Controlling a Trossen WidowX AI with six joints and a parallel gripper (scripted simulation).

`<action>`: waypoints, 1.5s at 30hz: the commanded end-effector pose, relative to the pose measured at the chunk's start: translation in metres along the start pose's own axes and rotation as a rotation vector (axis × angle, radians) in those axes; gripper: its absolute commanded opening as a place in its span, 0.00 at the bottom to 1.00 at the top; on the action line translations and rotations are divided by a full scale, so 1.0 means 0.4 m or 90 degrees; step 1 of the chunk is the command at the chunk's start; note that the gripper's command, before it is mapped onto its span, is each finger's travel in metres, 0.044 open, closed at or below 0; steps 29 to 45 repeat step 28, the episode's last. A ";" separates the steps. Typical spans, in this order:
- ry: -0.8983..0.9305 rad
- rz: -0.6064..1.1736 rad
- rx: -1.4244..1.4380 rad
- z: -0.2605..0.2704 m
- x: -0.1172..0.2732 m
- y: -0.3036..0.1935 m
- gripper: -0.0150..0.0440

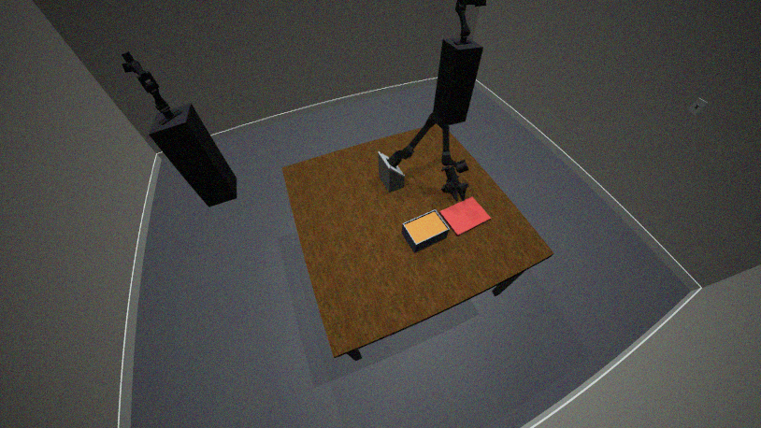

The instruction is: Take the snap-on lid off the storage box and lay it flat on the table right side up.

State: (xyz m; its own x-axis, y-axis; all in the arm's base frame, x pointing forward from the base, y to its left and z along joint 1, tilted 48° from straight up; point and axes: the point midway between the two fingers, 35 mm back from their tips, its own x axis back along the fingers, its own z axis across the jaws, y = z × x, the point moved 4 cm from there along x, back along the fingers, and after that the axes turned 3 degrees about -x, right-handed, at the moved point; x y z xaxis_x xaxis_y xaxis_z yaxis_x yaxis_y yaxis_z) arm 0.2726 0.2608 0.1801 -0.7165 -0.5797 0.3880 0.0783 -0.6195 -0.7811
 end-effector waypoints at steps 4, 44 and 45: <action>-0.001 -0.002 -0.001 -0.022 0.024 0.005 1.00; -0.002 -0.003 -0.002 -0.099 0.115 0.009 1.00; -0.002 -0.003 -0.002 -0.099 0.115 0.009 1.00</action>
